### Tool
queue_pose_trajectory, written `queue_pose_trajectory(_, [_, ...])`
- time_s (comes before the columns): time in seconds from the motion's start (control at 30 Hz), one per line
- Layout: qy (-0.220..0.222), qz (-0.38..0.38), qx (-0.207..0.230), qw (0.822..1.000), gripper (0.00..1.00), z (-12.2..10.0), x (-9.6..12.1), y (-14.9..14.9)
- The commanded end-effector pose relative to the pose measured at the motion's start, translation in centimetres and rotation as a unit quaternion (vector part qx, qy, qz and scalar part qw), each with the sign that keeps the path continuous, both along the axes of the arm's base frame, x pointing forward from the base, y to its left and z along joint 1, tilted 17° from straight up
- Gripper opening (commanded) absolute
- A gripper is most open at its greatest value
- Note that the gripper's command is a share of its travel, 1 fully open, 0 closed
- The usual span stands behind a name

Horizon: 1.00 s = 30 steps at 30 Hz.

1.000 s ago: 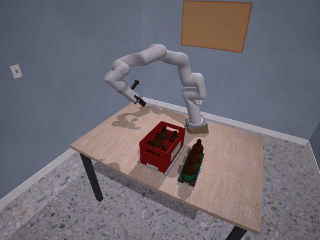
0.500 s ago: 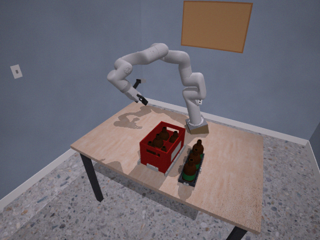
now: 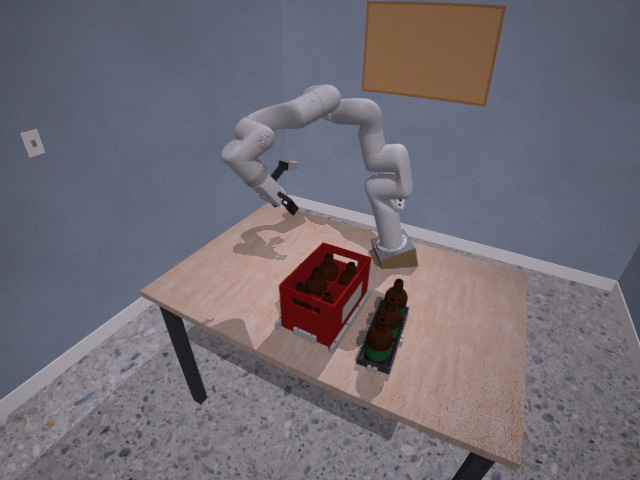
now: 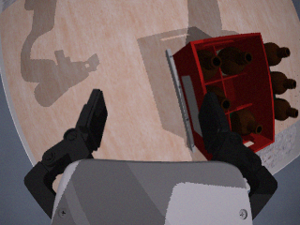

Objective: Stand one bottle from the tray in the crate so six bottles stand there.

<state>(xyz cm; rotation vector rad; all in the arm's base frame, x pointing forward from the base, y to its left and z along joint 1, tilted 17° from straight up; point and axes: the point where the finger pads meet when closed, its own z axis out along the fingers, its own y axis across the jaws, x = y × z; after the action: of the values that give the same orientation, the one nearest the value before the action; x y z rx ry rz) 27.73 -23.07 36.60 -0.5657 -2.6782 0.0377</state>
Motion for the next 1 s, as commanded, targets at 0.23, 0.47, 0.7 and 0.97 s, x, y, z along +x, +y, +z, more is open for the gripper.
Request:
queue_pose_trajectory(0.23, [-0.018, -0.019, -0.039, 0.999, 1.0, -0.9, 1.0, 0.4])
queue_pose_trajectory(0.47, [-0.018, -0.019, -0.039, 0.999, 1.0, -0.9, 1.0, 0.4])
queue_pose_trajectory(0.7, [-0.033, -0.035, -0.065, 0.997, 1.0, -1.6, 1.7, 0.9])
queue_pose_trajectory(0.97, [-0.041, -0.042, -0.078, 0.995, 1.0, -2.0, 2.1, 1.2])
